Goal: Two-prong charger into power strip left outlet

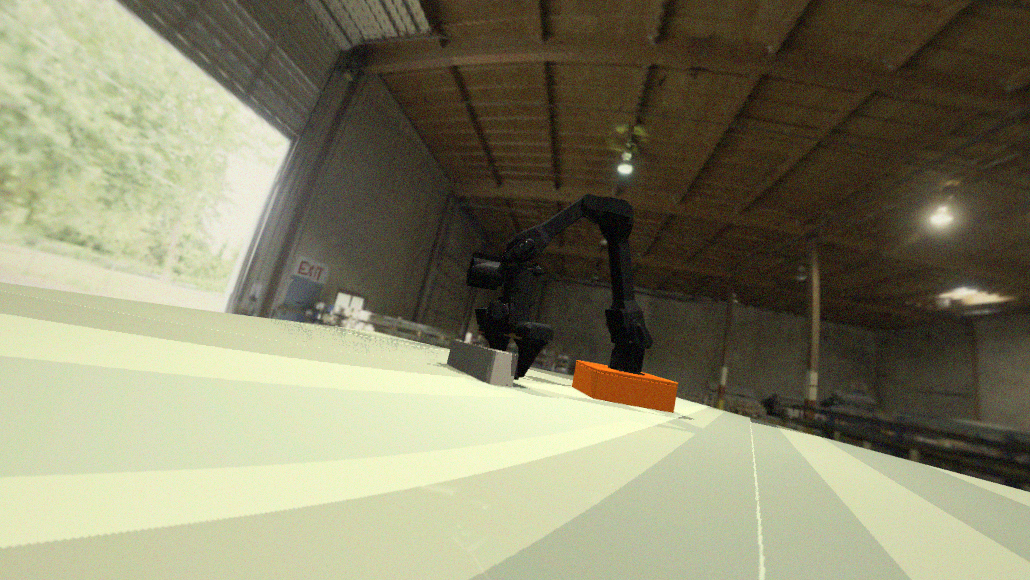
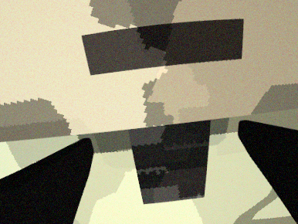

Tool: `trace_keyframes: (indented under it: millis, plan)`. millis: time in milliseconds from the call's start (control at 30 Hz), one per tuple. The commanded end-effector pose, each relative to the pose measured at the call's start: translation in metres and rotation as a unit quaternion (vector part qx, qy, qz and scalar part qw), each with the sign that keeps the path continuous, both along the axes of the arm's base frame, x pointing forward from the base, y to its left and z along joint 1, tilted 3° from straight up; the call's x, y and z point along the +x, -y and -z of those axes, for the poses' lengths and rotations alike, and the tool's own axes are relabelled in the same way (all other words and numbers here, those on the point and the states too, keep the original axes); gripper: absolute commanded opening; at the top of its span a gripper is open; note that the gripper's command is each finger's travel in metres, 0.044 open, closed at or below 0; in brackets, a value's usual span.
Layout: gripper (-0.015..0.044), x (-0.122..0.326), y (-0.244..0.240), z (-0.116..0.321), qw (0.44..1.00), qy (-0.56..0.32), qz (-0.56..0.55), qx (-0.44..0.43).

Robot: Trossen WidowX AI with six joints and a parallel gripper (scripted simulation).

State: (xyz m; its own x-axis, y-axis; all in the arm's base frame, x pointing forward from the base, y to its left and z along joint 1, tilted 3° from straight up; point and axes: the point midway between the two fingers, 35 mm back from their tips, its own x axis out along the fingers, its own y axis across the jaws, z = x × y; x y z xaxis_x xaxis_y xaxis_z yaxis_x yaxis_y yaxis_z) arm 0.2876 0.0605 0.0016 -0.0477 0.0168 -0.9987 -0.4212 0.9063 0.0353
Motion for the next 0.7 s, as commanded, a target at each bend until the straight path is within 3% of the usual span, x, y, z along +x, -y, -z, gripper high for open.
trace_keyframes:
  millis: [0, 667]
  plan:
    - [0.044, -0.0006, -0.0001, -0.0023, 1.0, 0.006, -0.002, 0.003]
    - [0.044, -0.0067, 0.003, -0.0017, 1.0, 0.012, -0.002, 0.006]
